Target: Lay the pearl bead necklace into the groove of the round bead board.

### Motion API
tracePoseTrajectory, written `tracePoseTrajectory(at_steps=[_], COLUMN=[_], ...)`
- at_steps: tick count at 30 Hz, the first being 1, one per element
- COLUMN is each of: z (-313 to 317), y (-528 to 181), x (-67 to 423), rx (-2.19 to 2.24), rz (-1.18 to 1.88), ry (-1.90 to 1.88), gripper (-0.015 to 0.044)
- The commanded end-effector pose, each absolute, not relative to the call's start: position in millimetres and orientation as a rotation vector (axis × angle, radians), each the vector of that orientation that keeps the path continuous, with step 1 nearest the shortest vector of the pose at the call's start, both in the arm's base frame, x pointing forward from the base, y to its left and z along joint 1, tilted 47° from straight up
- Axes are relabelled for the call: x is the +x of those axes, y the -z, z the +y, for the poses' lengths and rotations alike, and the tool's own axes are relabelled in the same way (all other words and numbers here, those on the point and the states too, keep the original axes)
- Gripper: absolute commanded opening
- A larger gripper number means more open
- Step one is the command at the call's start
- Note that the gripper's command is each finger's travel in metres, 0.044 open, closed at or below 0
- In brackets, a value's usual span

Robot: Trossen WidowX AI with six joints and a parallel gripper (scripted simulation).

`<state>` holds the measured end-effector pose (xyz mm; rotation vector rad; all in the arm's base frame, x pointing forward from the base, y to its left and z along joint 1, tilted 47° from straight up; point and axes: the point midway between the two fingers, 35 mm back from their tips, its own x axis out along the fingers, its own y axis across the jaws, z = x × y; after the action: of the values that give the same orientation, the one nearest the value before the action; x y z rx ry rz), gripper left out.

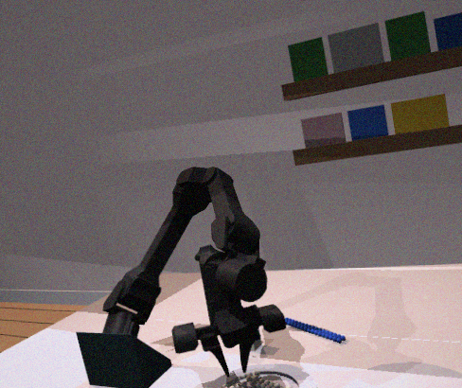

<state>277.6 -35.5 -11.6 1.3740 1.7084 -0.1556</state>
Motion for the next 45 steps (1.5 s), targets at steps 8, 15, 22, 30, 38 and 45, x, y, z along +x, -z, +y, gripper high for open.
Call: tracePoseTrajectory(at_steps=[8,15,22,30,38,45], z=[-27.1,-27.1,-15.5,-16.6,-7.0,1.2], y=[-21.6,-21.6,-10.6,-10.5,-1.8,5.3], x=[296.3,296.3,297.1,298.0,298.5,298.4], rx=[1.83,1.83,1.83,1.821,1.826,1.83], rz=[1.715,1.715,1.715,1.711,1.713,1.715], ry=[0.719,0.719,0.718,0.714,0.716,0.717], gripper=[0.012,0.012,0.012,0.012,0.012,0.012])
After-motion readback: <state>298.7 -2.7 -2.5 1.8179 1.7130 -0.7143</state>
